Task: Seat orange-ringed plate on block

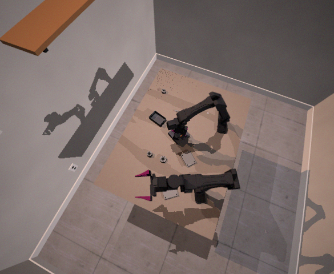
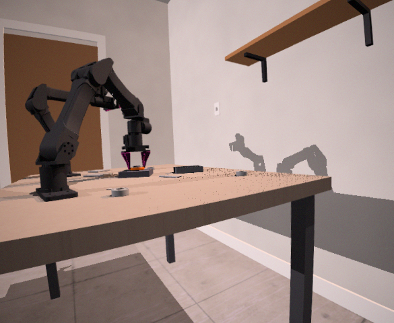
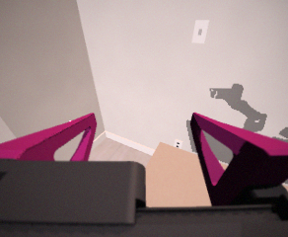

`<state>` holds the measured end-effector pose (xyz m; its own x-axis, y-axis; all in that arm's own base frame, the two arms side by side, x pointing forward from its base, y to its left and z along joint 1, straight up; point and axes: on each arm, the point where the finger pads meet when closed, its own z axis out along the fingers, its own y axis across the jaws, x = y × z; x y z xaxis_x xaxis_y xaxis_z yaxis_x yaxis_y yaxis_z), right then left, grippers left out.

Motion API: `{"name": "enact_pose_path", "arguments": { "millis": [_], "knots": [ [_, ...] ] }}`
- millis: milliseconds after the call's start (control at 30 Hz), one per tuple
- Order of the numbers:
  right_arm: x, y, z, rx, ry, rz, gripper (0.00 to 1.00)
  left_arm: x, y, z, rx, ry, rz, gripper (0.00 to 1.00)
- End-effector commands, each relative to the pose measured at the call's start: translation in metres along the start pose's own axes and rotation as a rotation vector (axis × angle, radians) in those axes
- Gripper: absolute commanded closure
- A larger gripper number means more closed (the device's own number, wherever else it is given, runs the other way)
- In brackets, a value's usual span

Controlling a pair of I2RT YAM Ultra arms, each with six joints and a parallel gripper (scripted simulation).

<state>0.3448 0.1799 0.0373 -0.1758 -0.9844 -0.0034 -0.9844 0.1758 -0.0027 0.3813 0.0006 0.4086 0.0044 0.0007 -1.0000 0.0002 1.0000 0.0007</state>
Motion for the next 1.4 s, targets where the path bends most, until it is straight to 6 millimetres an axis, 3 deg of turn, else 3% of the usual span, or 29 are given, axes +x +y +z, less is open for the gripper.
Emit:
{"name": "enact_pose_path", "arguments": {
  "millis": [0,100,200,233,267,300,333,367,833,900,1367],
  "knots": [
    [-0.003,0.004,-0.007,0.02,-0.028,-0.003,1.0,-0.016,0.001,-0.004,-0.001,-0.044,-0.005,0.0],
    [-0.014,-0.011,-0.017,0.053,-0.054,-0.004,1.0,-0.016,0.001,-0.004,-0.001,-0.044,-0.005,0.0],
    [-0.014,-0.011,-0.017,0.055,-0.056,-0.003,1.0,-0.016,0.001,-0.004,-0.001,-0.044,-0.005,0.0],
    [-0.007,-0.004,0.002,-0.012,-0.01,-0.002,1.0,-0.016,0.001,-0.004,-0.001,-0.044,-0.005,0.0],
    [-0.006,-0.002,-0.001,-0.006,-0.01,-0.002,1.0,-0.016,0.001,-0.004,-0.001,-0.044,-0.005,0.0],
    [0.0,0.006,0.015,-0.026,0.006,-0.001,1.0,-0.016,0.001,-0.004,-0.001,-0.044,-0.005,0.0],
    [-0.015,-0.012,-0.023,0.066,-0.064,-0.003,0.21,-0.016,0.001,-0.004,-0.001,-0.044,-0.005,0.0],
    [-0.014,-0.011,-0.016,0.05,-0.052,-0.003,0.21,-0.016,0.001,-0.004,-0.001,-0.044,-0.005,0.0],
    [-0.015,-0.012,-0.018,0.055,-0.056,-0.003,0.21,-0.016,0.001,-0.004,-0.001,-0.044,-0.005,0.0],
    [-0.011,-0.007,-0.029,0.047,-0.05,-0.003,0.21,-0.016,0.001,-0.004,-0.001,-0.044,-0.005,0.0],
    [-0.012,-0.009,-0.034,0.052,-0.054,-0.002,0.21,-0.016,0.001,-0.004,-0.001,-0.044,-0.005,0.0]
  ]
}}
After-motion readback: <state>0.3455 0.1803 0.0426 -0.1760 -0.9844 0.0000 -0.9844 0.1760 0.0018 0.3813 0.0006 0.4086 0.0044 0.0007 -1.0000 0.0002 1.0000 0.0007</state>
